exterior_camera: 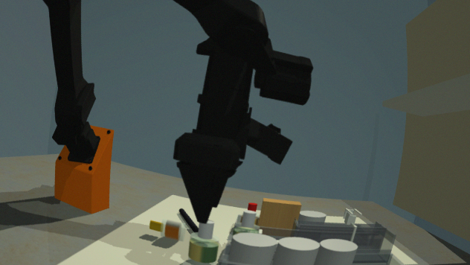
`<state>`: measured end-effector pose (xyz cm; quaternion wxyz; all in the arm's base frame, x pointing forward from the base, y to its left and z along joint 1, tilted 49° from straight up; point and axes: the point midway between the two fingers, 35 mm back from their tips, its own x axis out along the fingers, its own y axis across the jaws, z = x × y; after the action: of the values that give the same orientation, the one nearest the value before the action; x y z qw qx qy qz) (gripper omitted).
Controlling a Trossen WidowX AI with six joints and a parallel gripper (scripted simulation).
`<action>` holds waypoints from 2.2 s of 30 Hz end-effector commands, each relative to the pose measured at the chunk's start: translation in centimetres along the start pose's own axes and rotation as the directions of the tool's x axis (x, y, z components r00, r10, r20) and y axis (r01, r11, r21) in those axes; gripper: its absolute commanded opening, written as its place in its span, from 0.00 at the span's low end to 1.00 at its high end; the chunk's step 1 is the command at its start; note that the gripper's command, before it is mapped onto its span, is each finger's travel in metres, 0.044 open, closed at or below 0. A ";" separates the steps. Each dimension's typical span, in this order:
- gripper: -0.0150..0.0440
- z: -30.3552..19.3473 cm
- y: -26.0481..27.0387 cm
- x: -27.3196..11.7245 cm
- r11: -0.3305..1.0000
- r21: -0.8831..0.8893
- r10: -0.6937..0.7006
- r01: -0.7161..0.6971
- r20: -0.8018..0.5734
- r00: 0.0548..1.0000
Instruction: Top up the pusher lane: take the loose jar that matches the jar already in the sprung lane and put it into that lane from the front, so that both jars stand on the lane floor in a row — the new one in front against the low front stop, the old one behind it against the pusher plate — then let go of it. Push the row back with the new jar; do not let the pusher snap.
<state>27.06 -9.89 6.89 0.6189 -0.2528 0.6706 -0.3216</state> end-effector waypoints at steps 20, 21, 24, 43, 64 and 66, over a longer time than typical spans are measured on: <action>1.00 0.0 -0.1 4.1 1.000 -0.005 -0.007 0.007 -0.001 1.000; 1.00 0.0 -0.1 4.2 1.000 -0.005 -0.007 0.007 -0.001 1.000; 1.00 0.0 -0.1 4.7 1.000 -0.005 -0.007 0.007 -0.001 1.000; 0.49 -0.1 -0.1 5.4 1.000 -0.005 -0.008 0.008 -0.001 1.000; 0.25 0.2 -0.2 -1.4 1.000 -0.018 0.020 -0.020 -0.001 1.000; 0.25 0.1 -0.4 -2.6 1.000 -0.015 0.014 -0.014 -0.002 1.000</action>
<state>27.19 -9.81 7.31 0.6154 -0.2536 0.6789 -0.3100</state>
